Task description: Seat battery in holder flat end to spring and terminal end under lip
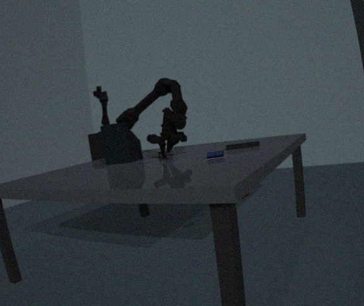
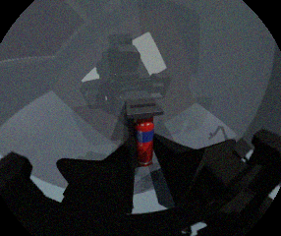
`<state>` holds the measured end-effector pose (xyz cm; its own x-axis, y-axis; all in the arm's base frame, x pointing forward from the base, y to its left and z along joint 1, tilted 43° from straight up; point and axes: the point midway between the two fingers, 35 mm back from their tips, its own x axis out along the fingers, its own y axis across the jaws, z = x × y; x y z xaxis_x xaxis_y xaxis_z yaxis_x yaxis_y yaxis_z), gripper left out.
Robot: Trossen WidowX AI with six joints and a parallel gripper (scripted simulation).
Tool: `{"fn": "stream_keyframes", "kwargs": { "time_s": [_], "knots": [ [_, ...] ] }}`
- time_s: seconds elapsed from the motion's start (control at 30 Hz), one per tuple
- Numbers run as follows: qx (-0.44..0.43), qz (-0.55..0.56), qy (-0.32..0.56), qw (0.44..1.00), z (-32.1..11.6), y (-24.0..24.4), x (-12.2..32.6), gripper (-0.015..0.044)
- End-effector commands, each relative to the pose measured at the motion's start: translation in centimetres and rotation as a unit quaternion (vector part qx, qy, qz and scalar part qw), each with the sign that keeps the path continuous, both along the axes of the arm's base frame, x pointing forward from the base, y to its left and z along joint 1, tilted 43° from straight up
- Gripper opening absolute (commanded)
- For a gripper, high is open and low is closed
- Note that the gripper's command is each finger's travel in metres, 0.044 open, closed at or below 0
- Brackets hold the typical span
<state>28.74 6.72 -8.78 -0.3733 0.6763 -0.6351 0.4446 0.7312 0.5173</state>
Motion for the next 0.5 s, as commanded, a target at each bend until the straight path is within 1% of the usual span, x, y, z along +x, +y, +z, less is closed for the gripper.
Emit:
{"fn": "stream_keyframes", "kwargs": {
  "time_s": [0.0,0.47],
  "knots": [
    [-0.010,-0.005,-0.014,1.000,-0.45,-0.02,0.20,0.0067],
    [-0.028,-0.022,-0.033,0.999,-0.44,0.16,-0.02,0.0067]
  ]
}}
